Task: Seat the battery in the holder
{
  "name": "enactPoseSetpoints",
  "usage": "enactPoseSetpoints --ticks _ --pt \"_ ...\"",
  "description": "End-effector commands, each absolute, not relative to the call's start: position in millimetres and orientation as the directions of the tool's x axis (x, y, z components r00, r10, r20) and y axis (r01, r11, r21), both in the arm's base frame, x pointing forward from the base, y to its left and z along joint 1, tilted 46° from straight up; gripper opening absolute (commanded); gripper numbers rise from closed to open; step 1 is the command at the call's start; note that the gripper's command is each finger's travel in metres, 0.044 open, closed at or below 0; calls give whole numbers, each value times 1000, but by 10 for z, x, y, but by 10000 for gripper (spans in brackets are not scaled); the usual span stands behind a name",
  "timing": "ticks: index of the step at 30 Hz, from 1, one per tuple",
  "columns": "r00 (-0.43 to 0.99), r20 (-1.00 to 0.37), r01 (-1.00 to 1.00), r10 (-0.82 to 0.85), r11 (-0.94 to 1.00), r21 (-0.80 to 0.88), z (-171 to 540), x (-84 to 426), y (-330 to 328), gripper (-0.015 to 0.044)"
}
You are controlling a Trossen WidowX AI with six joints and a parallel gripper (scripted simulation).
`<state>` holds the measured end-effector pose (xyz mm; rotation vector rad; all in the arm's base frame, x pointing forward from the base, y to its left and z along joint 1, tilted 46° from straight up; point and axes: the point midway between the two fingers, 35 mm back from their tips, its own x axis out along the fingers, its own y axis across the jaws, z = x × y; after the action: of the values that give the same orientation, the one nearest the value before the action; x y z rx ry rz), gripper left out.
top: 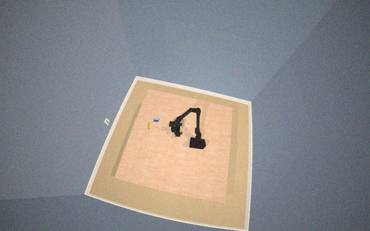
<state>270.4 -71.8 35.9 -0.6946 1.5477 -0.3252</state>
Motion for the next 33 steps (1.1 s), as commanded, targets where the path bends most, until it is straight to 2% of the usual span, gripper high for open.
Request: enactPoseSetpoints --ticks 1,3,16,26,33 --pt "32 -797 -227 -603 772 -593 360 2711 -719 125" --pt "32 -797 -227 -603 772 -593 360 2711 -719 174" --pt "32 -798 -230 -602 773 -591 463 2695 -608 174" --pt "31 -801 -231 -598 775 -588 913 2642 -118 437" --pt "30 -801 -231 -598 775 -588 939 2644 -70 440"
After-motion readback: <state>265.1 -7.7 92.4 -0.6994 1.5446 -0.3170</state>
